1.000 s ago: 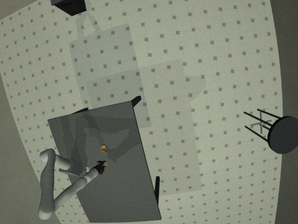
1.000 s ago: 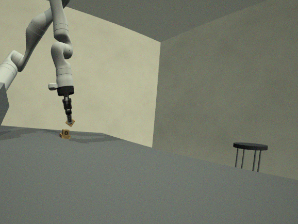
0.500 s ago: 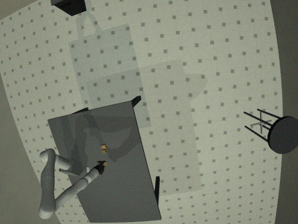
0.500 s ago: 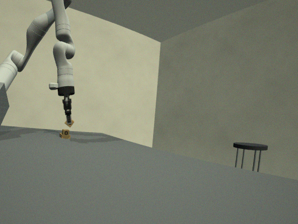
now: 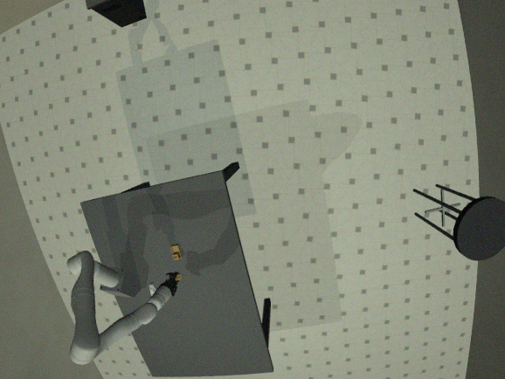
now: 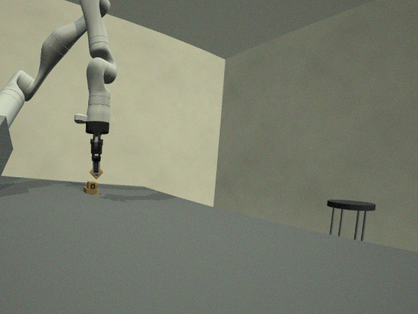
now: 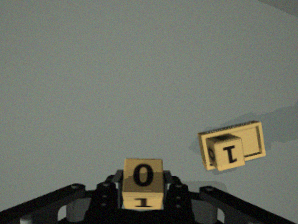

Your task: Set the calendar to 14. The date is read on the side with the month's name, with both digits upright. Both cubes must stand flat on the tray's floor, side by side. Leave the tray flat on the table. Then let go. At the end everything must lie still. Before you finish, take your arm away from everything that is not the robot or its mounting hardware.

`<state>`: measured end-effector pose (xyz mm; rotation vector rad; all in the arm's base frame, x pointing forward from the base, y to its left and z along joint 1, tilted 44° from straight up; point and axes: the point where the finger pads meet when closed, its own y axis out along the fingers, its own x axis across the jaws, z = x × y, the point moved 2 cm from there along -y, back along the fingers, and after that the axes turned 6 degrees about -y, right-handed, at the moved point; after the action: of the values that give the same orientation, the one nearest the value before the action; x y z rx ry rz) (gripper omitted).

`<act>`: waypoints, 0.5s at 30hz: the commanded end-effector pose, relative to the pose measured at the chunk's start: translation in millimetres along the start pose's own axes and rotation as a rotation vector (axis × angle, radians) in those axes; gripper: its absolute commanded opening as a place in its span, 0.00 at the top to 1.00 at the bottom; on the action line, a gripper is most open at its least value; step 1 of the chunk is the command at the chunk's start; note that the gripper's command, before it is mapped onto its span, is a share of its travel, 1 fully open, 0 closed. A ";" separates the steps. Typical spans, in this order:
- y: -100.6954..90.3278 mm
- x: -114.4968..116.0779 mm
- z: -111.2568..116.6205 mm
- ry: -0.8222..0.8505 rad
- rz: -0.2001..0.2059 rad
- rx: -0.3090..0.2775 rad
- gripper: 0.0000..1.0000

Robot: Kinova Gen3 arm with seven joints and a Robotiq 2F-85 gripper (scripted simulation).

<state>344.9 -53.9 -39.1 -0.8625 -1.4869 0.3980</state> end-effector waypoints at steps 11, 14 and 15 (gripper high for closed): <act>-3.2 1.2 -9.6 -0.017 0.009 0.077 0.72; -3.7 1.5 -10.2 -0.017 0.009 0.085 0.72; -3.8 1.5 -10.3 -0.017 0.009 0.086 0.72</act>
<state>352.3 -57.3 -34.6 -0.7985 -1.4690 0.4674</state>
